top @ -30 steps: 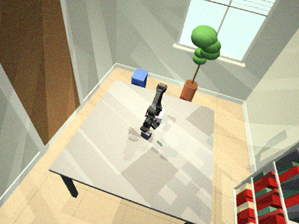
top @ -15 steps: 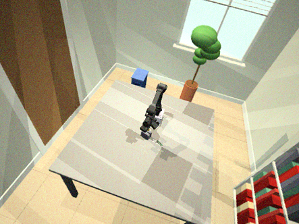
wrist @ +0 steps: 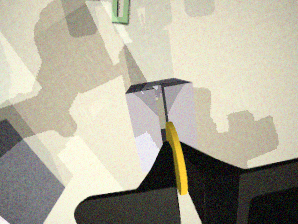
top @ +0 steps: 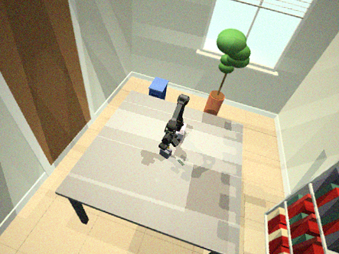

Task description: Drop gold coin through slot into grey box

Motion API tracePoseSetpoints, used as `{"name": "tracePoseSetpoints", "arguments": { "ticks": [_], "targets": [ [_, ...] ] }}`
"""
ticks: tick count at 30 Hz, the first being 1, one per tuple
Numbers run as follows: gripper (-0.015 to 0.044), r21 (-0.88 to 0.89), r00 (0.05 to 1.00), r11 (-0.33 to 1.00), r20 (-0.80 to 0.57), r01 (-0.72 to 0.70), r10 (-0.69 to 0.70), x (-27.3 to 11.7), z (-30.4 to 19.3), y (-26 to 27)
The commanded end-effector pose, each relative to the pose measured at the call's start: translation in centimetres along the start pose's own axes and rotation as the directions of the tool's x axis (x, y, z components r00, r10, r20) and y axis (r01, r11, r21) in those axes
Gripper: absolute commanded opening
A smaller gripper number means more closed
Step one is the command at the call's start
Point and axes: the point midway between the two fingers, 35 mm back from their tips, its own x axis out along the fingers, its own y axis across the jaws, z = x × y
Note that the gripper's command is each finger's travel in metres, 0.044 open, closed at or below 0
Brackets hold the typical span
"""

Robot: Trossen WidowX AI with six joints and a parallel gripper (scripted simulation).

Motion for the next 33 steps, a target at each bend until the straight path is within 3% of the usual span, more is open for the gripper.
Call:
{"name": "tracePoseSetpoints", "arguments": {
  "ticks": [1,28,33],
  "targets": [
    [0.0000,-0.008,1.000,1.000,-0.001,-0.004,0.004,0.3,0.0,0.1],
    [0.0000,-0.001,1.000,1.000,-0.001,-0.004,0.004,1.6,0.0,0.1],
    [0.0131,-0.004,1.000,1.000,0.000,0.000,0.000,1.3,0.0,0.0]
  ]
}}
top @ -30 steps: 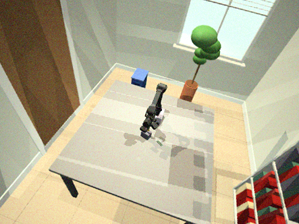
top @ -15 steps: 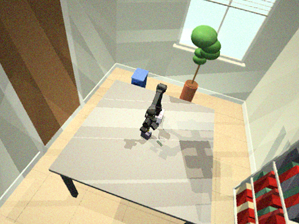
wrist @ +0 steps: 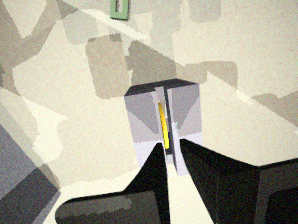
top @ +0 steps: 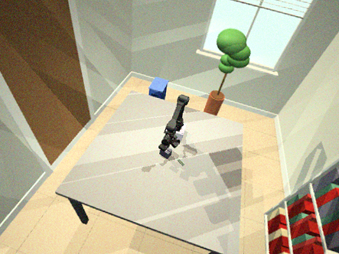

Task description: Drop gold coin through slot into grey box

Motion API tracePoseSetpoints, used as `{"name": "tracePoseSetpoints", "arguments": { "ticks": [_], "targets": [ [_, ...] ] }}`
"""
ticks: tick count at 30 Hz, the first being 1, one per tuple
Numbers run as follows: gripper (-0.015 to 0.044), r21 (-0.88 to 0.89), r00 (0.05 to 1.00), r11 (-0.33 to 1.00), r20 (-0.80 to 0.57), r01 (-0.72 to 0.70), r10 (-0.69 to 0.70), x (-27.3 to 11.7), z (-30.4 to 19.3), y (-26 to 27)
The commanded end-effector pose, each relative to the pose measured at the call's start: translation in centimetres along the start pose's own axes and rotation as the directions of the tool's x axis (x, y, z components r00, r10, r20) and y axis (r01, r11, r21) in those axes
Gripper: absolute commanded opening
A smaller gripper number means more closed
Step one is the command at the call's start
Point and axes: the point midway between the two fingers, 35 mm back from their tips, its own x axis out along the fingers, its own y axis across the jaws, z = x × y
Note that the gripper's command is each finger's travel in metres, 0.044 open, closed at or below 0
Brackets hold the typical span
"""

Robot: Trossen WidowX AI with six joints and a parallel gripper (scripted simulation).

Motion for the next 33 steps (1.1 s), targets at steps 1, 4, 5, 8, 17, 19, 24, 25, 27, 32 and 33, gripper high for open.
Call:
{"name": "tracePoseSetpoints", "arguments": {
  "ticks": [1,4,5,8,17,19,24,25,27,32,33],
  "targets": [
    [0.0158,0.000,1.000,1.000,0.000,0.001,-0.001,0.0,0.0,0.0],
    [0.0161,0.000,1.000,1.000,0.000,0.001,-0.001,0.0,0.0,0.0],
    [0.0161,0.000,1.000,1.000,0.000,0.001,-0.001,0.0,0.0,0.0],
    [0.0161,0.000,1.000,1.000,0.000,0.001,-0.001,0.0,0.0,0.0],
    [0.0344,0.000,1.000,1.000,0.000,0.002,-0.002,-1.8,0.0,-0.1],
    [0.0397,0.000,1.000,1.000,0.000,0.001,-0.001,-2.8,0.0,0.0],
    [0.0440,-0.001,1.000,1.000,-0.001,-0.004,0.004,-6.1,-0.1,0.4],
    [0.0440,-0.001,1.000,1.000,-0.001,-0.004,0.004,-6.1,-0.1,0.4],
    [0.0440,-0.001,1.000,1.000,-0.001,-0.004,0.004,-6.1,-0.1,0.4],
    [0.0440,-0.001,1.000,1.000,-0.001,-0.004,0.004,-6.1,-0.1,0.4],
    [0.0440,-0.001,1.000,1.000,-0.001,-0.004,0.004,-6.1,-0.1,0.4]
  ]
}}
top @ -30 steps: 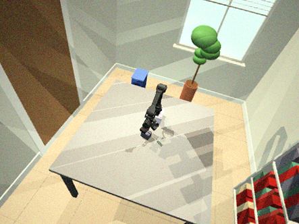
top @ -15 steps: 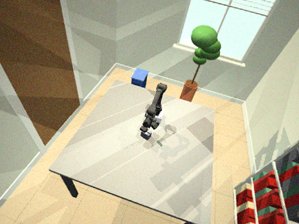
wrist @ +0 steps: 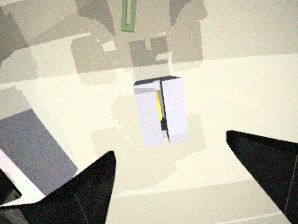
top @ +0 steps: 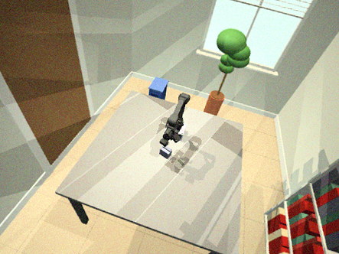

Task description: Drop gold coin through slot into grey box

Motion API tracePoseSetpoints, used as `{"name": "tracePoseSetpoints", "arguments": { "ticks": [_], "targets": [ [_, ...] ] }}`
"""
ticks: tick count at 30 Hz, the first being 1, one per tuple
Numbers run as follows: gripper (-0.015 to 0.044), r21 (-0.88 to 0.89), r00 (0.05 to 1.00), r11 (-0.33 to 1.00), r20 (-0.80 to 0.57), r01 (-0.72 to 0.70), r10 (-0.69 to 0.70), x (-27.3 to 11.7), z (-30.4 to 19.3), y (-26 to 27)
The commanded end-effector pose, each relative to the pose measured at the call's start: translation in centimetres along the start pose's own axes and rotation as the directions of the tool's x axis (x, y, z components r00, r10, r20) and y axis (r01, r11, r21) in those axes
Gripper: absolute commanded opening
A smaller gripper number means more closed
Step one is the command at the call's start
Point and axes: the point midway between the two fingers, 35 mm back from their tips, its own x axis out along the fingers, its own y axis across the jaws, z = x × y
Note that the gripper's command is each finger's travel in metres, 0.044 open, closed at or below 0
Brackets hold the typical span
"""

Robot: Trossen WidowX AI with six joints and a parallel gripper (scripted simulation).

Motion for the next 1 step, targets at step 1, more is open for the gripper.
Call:
{"name": "tracePoseSetpoints", "arguments": {
  "ticks": [1],
  "targets": [
    [0.0440,0.002,1.000,1.000,0.000,-0.003,0.003,-0.06,-0.01,0.05]
  ]
}}
